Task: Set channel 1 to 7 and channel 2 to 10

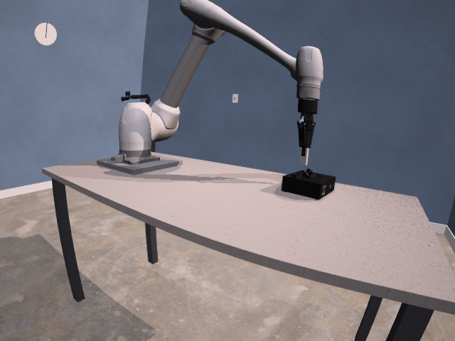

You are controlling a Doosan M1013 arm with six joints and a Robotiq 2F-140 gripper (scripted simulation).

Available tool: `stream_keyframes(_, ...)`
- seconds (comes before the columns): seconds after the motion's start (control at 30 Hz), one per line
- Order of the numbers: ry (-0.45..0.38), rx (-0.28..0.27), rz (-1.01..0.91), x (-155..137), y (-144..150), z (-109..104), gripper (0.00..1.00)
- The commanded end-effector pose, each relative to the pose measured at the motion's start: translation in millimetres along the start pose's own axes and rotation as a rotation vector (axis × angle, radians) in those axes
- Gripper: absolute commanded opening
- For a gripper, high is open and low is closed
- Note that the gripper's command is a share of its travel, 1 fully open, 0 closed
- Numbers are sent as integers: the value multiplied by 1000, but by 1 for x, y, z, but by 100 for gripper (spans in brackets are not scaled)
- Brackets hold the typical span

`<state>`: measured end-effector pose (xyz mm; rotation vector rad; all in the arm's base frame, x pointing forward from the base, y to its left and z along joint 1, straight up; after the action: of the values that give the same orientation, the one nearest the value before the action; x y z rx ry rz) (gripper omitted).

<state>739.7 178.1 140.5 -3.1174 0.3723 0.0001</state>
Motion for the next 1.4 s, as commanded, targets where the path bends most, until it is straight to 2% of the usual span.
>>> stream_keyframes(0.0, 0, 0, 0, 0, 0, 1, 10)
stream_keyframes(1.37, 0, 0, 0, 0, 0, 6, 10)
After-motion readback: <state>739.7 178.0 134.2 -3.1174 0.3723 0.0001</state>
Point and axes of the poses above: the point where the finger pads meet when closed, its own z axis out along the fingers, its own y axis across the jaws, x = y × z, the point moved 5 cm from there along -z, back along the fingers, and after that the axes turned 4 degrees about z, right-handed, at the moved point
